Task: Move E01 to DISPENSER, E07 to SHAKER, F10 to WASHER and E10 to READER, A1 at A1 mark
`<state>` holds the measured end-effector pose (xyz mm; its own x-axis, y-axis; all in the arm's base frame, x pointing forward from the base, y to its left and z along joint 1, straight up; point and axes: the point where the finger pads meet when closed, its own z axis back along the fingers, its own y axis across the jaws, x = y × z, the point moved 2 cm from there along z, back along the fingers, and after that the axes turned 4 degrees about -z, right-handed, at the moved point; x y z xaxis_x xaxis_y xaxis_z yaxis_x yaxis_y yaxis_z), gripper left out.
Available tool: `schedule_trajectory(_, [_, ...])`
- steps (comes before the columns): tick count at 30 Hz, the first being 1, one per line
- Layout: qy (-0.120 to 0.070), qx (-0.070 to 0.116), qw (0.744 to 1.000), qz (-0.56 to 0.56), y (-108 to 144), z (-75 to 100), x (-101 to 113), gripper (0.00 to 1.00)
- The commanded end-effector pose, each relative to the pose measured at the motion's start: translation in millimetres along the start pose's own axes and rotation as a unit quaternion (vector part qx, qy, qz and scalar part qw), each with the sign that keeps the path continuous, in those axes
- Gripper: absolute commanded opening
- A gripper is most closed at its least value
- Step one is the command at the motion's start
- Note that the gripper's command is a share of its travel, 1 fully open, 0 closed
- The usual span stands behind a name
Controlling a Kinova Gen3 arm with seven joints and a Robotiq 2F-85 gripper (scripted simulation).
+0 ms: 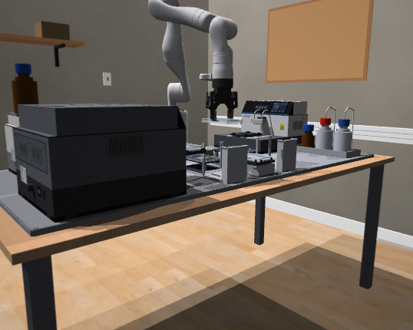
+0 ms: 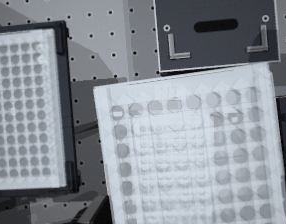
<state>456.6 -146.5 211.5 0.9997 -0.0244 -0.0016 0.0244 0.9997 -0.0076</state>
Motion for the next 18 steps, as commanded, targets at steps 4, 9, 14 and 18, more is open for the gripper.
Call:
schedule_trajectory(4, [-0.002, 0.0, 1.0, 0.004, 6, 0.8, -16, 0.94])
schedule_trajectory(9, [-0.002, 0.0, 1.0, 0.016, 11, 0.8, -28, 0.94])
schedule_trajectory(14, [-0.002, 0.0, 0.999, 0.045, 16, 0.7, -44, 0.94])
schedule_trajectory(18, [-0.001, 0.0, 0.998, 0.059, 21, 0.6, -57, 0.94])
